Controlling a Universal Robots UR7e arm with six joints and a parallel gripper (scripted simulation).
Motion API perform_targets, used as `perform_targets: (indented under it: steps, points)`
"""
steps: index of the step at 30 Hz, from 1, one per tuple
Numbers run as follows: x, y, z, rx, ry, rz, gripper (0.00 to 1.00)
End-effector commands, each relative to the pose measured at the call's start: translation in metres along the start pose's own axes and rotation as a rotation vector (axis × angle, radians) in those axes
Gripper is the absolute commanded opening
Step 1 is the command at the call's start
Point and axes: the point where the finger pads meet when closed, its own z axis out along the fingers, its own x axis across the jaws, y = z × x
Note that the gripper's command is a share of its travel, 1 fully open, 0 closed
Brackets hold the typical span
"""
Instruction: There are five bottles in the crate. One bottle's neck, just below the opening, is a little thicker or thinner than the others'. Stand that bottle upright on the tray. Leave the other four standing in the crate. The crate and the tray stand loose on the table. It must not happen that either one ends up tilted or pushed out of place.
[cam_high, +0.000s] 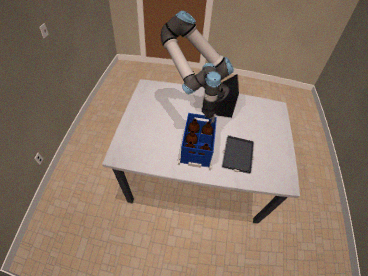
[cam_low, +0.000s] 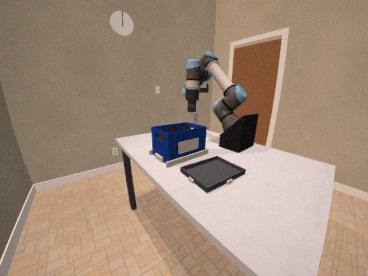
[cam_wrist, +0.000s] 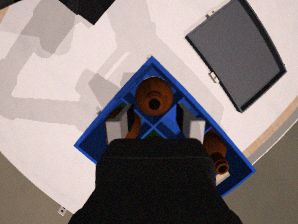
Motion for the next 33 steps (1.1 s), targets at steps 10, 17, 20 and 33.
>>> perform_targets:
  steps: [10, 17, 20, 33]
  points:
    - [0.0, -0.001, -0.027, 0.006, -0.007, 0.001, 1.0]
    - [0.0, 0.0, -0.028, 0.007, -0.009, 0.001, 0.0]
    - [0.0, -0.001, -0.028, 0.007, -0.01, 0.001, 0.0]
    - [0.0, -0.001, -0.027, 0.007, -0.01, 0.0, 0.0]
